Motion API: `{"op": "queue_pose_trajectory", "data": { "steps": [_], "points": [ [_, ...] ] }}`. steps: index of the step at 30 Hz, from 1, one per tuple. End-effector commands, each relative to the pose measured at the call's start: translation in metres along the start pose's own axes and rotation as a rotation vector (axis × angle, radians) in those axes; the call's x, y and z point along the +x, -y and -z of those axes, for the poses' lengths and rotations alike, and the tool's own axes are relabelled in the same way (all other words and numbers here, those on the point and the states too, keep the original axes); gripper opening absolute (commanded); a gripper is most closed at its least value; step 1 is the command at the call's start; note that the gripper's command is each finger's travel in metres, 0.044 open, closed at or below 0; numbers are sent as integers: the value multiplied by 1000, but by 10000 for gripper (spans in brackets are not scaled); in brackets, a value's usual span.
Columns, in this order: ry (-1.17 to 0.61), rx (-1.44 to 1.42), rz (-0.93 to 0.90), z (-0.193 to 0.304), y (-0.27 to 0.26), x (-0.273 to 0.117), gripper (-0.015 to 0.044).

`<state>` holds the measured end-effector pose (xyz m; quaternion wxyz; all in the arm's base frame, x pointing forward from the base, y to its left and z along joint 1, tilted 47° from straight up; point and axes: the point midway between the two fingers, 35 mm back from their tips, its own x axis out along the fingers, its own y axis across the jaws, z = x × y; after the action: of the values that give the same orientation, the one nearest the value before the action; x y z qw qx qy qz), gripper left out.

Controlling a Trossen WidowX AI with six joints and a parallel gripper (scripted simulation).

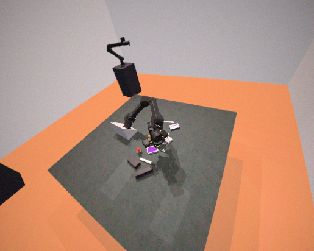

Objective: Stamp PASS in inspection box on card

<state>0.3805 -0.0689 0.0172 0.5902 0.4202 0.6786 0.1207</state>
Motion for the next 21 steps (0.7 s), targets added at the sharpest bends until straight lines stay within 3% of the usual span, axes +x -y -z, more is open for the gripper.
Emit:
{"op": "queue_pose_trajectory", "data": {
  "steps": [1,10,21],
  "points": [
    [6,-5,0,-14,21,-1,0],
    [3,-9,-6,-34,62,4,0],
    [4,-9,-6,-36,63,12,0]
  ]
}}
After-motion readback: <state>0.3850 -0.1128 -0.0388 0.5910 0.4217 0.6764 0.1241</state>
